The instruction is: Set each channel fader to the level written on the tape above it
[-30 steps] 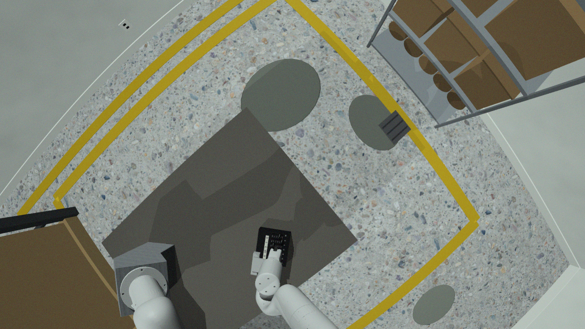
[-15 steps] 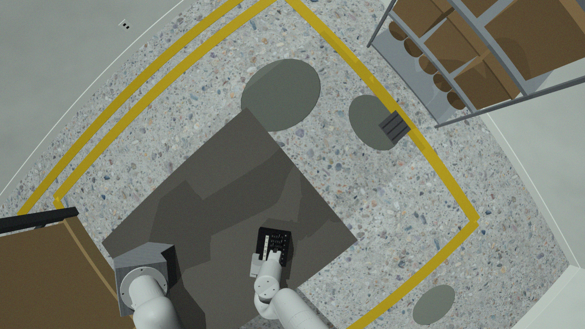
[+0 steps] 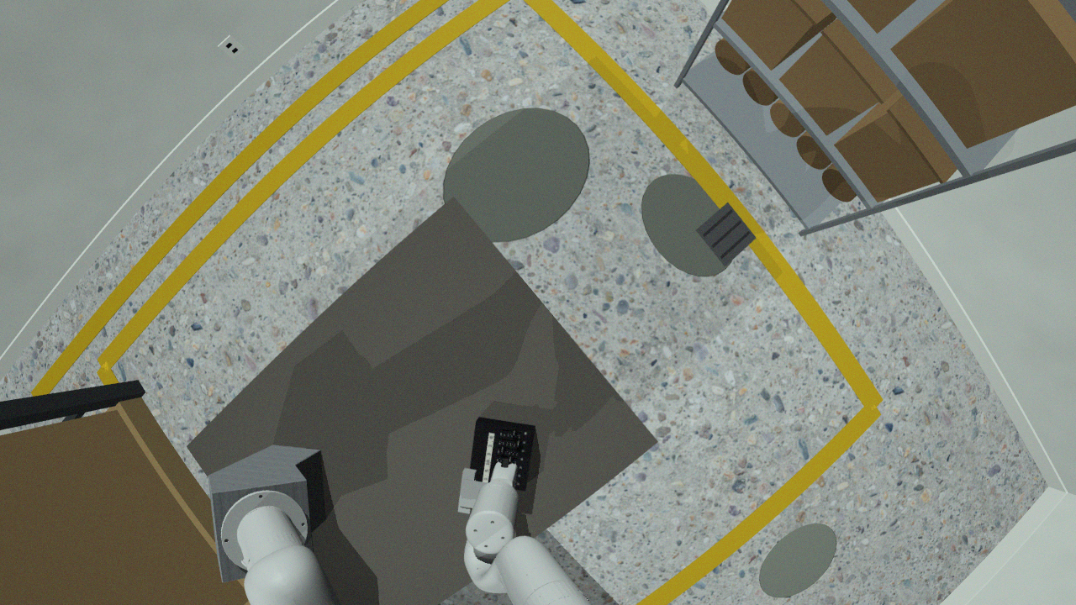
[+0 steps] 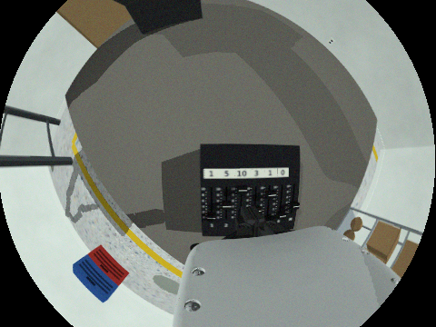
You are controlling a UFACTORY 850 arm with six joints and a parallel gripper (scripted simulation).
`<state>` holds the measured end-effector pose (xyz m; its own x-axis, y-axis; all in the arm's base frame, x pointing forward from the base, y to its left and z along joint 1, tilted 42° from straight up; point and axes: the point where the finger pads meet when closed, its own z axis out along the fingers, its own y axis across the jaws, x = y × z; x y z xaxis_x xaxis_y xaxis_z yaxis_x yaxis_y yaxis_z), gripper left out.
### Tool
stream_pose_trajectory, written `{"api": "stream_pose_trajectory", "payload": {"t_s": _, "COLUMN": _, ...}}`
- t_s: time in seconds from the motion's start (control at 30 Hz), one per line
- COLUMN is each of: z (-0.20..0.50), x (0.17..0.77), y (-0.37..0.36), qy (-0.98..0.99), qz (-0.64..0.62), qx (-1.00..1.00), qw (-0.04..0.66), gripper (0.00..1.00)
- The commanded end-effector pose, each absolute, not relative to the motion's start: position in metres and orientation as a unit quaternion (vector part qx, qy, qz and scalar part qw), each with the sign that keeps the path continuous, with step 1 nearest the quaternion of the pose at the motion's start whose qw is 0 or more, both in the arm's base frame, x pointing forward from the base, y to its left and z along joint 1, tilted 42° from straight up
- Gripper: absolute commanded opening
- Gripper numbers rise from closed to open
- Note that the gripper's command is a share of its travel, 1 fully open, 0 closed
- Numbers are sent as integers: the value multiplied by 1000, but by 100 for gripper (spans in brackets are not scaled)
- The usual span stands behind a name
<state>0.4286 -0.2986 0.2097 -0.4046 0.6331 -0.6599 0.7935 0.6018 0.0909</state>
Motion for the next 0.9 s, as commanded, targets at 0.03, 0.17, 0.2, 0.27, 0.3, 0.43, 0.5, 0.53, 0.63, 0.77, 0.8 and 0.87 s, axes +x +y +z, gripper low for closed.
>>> {"api": "stream_pose_trajectory", "payload": {"t_s": 0.03, "z": 211, "x": 429, "y": -298, "qy": 829, "qz": -120, "qx": 430, "qw": 336, "gripper": 0}}
{"api": "stream_pose_trajectory", "payload": {"t_s": 0.17, "z": 211, "x": 429, "y": -298, "qy": 830, "qz": -120, "qx": 429, "qw": 336, "gripper": 0}}
{"api": "stream_pose_trajectory", "payload": {"t_s": 0.2, "z": 211, "x": 429, "y": -298, "qy": 830, "qz": -120, "qx": 429, "qw": 336, "gripper": 0}}
{"api": "stream_pose_trajectory", "payload": {"t_s": 0.27, "z": 210, "x": 429, "y": -298, "qy": 832, "qz": -121, "qx": 426, "qw": 336, "gripper": 0}}
{"api": "stream_pose_trajectory", "payload": {"t_s": 0.3, "z": 210, "x": 429, "y": -298, "qy": 833, "qz": -123, "qx": 422, "qw": 335, "gripper": 0}}
{"api": "stream_pose_trajectory", "payload": {"t_s": 0.43, "z": 210, "x": 429, "y": -297, "qy": 845, "qz": -132, "qx": 398, "qw": 331, "gripper": 0}}
{"api": "stream_pose_trajectory", "payload": {"t_s": 0.5, "z": 209, "x": 430, "y": -296, "qy": 855, "qz": -140, "qx": 377, "qw": 328, "gripper": 0}}
{"api": "stream_pose_trajectory", "payload": {"t_s": 0.53, "z": 209, "x": 430, "y": -296, "qy": 860, "qz": -145, "qx": 365, "qw": 326, "gripper": 0}}
{"api": "stream_pose_trajectory", "payload": {"t_s": 0.63, "z": 208, "x": 431, "y": -294, "qy": 879, "qz": -163, "qx": 315, "qw": 317, "gripper": 0}}
{"api": "stream_pose_trajectory", "payload": {"t_s": 0.77, "z": 207, "x": 431, "y": -292, "qy": 893, "qz": -178, "qx": 274, "qw": 309, "gripper": 0}}
{"api": "stream_pose_trajectory", "payload": {"t_s": 0.8, "z": 207, "x": 432, "y": -292, "qy": 900, "qz": -186, "qx": 250, "qw": 305, "gripper": 0}}
{"api": "stream_pose_trajectory", "payload": {"t_s": 0.87, "z": 206, "x": 433, "y": -290, "qy": 913, "qz": -203, "qx": 198, "qw": 294, "gripper": 0}}
